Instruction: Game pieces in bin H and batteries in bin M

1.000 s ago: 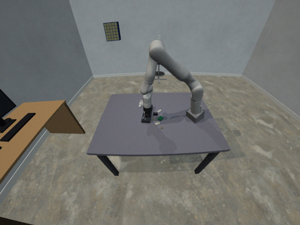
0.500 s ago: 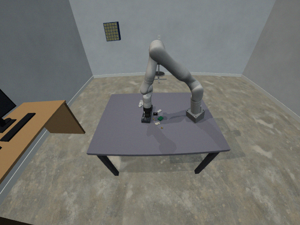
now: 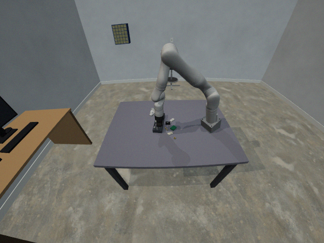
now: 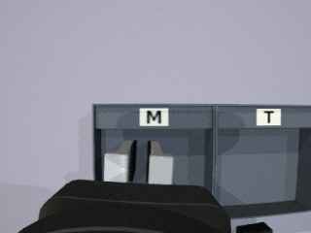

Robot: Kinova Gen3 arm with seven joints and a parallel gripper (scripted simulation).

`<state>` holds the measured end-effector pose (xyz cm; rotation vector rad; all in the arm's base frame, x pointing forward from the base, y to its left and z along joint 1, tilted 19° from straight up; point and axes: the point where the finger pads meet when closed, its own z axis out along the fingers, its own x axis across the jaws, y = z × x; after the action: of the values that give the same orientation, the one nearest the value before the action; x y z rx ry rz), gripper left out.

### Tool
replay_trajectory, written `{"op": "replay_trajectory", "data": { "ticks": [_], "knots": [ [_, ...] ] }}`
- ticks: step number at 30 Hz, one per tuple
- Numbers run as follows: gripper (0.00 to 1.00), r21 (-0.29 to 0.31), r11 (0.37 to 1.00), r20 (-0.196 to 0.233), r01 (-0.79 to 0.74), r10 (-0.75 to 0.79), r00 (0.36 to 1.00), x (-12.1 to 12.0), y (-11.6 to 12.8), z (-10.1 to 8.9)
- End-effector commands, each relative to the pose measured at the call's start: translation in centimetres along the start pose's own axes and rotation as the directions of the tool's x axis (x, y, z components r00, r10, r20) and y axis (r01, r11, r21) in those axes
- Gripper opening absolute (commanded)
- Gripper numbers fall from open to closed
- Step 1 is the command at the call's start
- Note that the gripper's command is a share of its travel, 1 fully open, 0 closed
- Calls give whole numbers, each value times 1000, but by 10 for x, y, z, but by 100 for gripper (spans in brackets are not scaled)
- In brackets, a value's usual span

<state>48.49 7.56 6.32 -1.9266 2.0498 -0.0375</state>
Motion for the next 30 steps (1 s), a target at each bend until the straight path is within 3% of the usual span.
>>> {"op": "replay_trajectory", "data": {
  "ticks": [1, 30],
  "knots": [
    [31, 2, 1000, 0, 0, 0, 1000, 0, -1, -1],
    [31, 2, 1000, 0, 0, 0, 1000, 0, -1, -30]
  ]
}}
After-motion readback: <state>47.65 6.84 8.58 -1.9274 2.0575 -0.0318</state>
